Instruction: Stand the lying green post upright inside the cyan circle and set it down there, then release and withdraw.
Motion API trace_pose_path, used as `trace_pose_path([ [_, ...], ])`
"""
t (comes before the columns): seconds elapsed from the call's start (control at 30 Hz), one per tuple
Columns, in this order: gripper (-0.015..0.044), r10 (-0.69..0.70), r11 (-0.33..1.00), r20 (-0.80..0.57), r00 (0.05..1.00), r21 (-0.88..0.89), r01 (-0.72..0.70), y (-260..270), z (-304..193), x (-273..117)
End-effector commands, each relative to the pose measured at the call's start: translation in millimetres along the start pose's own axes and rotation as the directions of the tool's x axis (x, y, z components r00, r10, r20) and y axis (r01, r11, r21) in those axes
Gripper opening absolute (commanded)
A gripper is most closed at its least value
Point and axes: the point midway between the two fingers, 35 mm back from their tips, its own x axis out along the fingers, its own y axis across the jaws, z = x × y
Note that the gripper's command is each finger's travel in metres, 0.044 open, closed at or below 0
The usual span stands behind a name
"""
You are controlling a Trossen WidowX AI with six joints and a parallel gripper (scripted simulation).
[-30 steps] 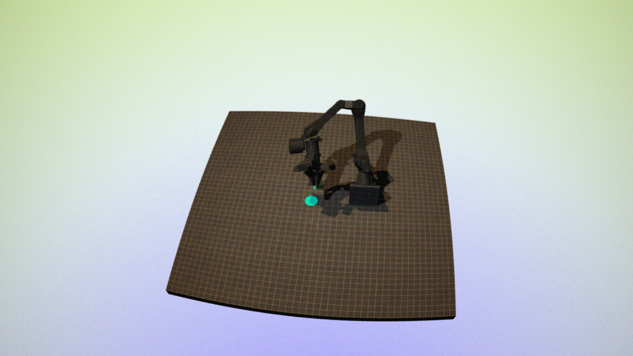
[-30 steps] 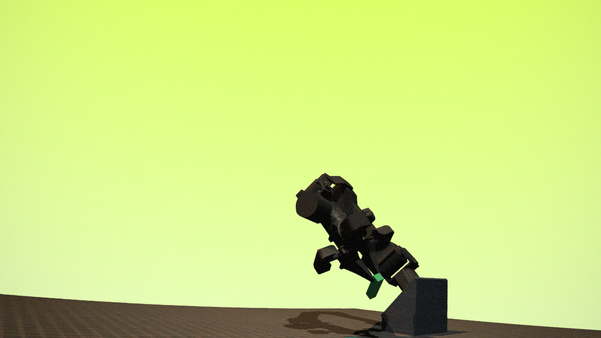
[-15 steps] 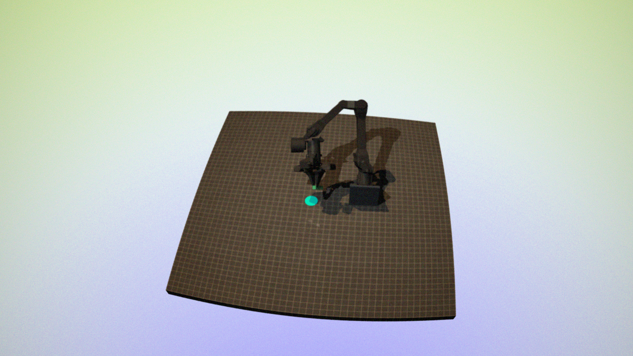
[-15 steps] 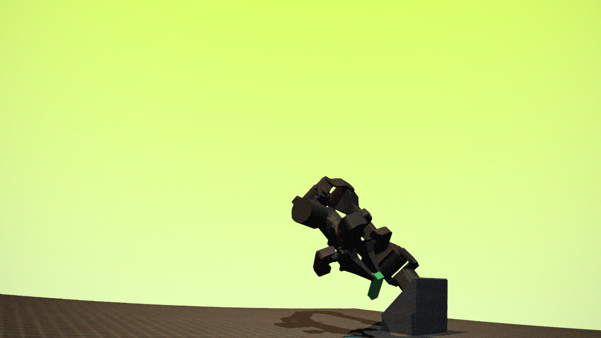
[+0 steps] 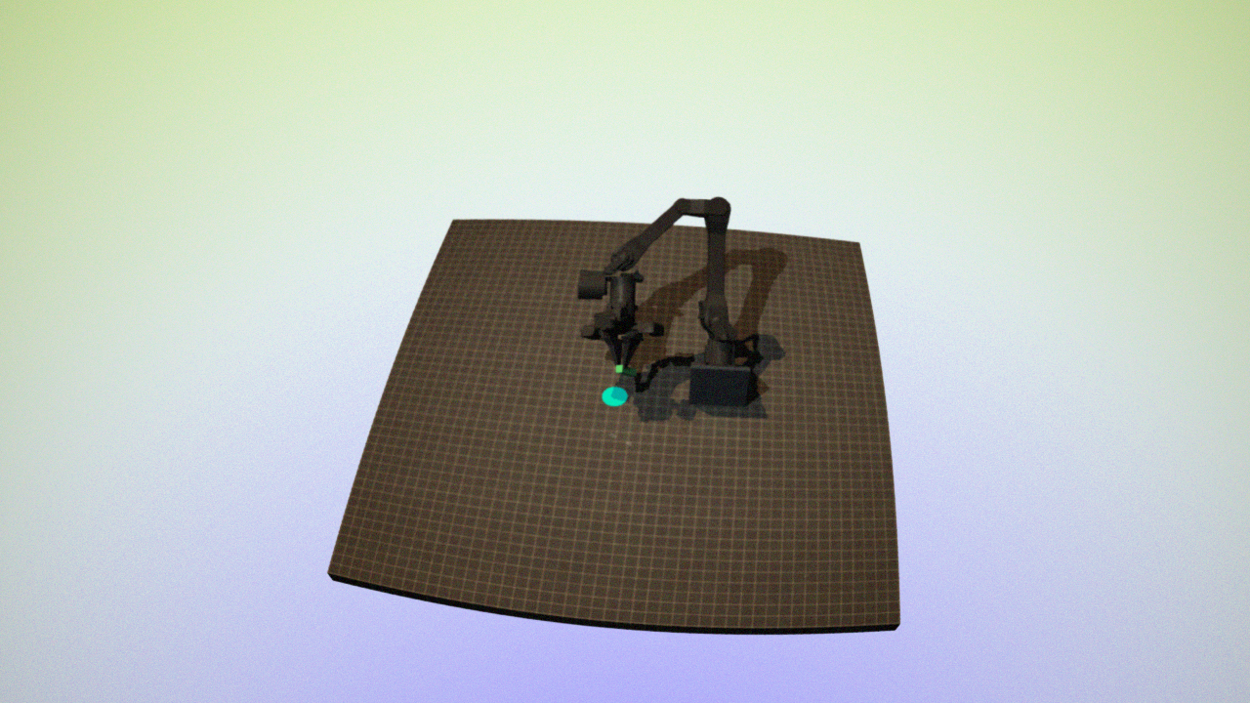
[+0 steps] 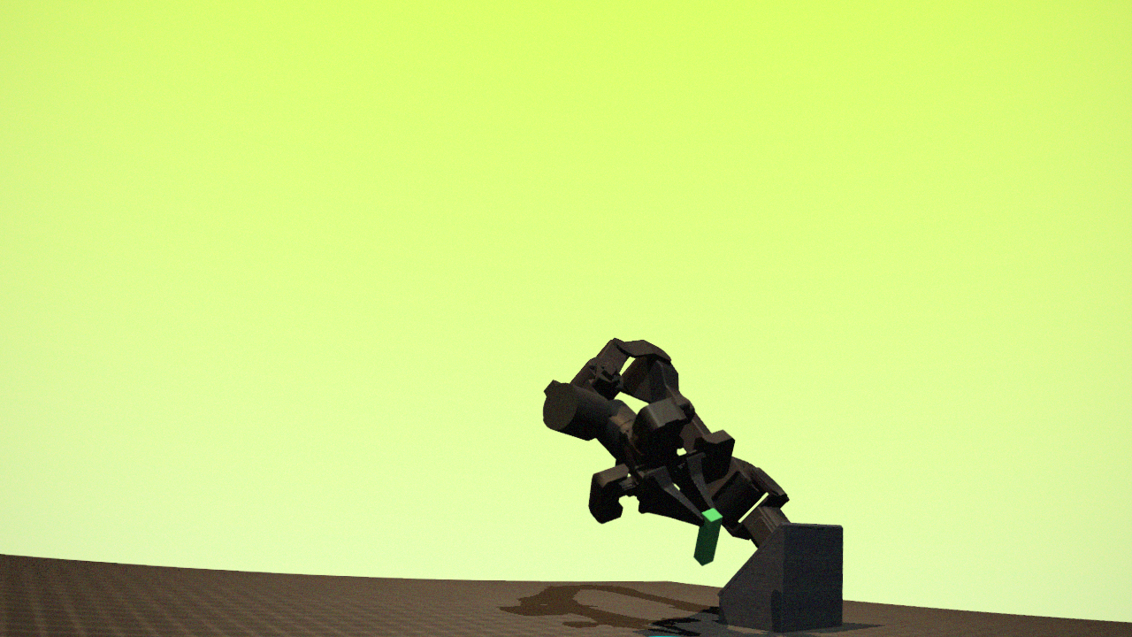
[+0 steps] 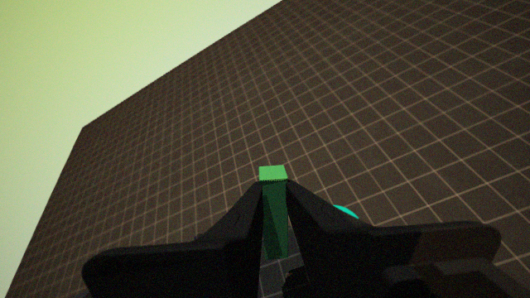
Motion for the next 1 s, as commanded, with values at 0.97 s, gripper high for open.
trace_pose_path([
  [0.97,0.0023,-0.034,0.996,0.241,0.970,-0.069,0.052,-0.6,0.3,-6.7],
])
